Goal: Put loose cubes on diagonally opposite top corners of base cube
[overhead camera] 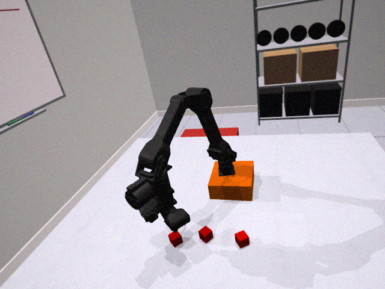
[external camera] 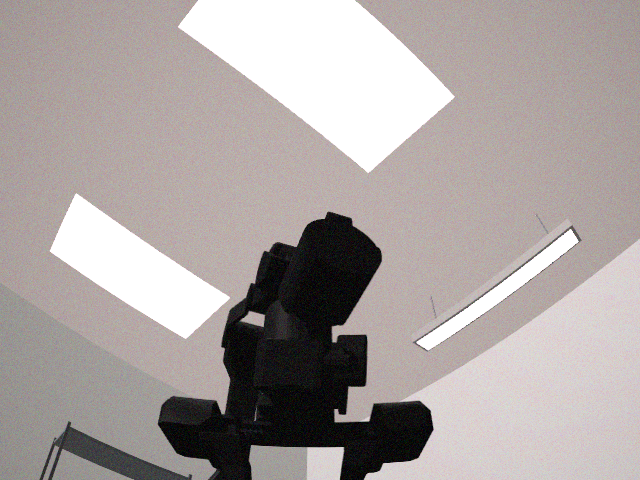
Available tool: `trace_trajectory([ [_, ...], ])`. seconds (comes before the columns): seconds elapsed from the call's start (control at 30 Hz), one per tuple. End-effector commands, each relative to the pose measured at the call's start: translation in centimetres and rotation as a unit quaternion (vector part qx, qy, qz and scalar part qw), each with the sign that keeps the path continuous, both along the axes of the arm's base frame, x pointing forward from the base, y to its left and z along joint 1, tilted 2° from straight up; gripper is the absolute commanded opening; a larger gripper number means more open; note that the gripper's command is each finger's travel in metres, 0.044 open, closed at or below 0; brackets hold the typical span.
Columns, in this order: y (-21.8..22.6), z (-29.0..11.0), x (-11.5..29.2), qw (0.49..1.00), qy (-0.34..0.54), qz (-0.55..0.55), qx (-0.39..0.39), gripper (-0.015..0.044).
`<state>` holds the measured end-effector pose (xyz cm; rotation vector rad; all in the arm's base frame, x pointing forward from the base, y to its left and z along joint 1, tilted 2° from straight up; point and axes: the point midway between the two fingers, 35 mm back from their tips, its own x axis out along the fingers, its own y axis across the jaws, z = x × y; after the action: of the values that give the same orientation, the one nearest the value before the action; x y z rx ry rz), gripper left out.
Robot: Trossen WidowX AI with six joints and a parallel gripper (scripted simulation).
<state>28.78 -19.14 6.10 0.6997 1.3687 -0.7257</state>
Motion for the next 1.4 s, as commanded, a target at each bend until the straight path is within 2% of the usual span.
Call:
trace_trajectory([
  [0.0, 0.1, -1.4, -0.3, 1.000, 0.006, -0.003, 0.002, 0.0265],
  [1.3, -0.1, -6.1, -0.1, 1.000, 0.006, -0.003, 0.002, 0.0265],
  [1.37, -0.1, -6.1, -0.1, 1.000, 0.006, -0.003, 0.002, 0.0213],
])
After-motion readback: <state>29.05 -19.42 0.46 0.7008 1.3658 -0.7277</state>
